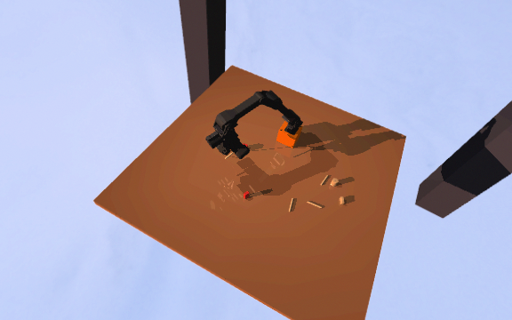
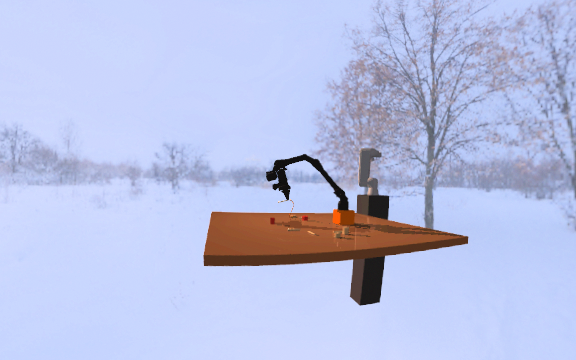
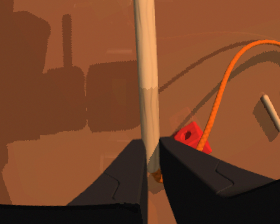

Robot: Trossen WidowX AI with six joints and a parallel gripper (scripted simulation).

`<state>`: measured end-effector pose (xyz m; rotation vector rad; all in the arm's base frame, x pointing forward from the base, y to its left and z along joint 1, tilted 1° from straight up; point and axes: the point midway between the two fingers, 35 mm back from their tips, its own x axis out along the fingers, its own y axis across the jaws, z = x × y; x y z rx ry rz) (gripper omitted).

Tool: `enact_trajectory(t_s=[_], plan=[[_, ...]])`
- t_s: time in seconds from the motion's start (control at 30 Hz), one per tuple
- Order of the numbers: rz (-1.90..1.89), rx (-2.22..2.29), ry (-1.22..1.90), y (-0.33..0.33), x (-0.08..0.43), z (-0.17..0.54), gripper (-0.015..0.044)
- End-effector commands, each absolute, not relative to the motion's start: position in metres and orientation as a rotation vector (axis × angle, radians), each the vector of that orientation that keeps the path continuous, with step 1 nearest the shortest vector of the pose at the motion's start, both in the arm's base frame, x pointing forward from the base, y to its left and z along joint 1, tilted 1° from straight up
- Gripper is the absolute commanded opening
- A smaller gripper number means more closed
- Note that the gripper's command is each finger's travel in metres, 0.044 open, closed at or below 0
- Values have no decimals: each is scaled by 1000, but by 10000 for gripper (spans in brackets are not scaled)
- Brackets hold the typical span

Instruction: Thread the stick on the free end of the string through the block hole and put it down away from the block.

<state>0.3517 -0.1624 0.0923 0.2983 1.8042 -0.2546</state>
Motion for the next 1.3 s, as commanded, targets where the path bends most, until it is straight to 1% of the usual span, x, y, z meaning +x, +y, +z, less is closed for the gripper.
enact_trajectory(t_s=[0.0,0.63,1.27], plan=[[-411,407,1788,-163,352,93,0],[-1013,848,1613,-163,353,93,0],[-1584,1261,1267,-164,355,93,0]])
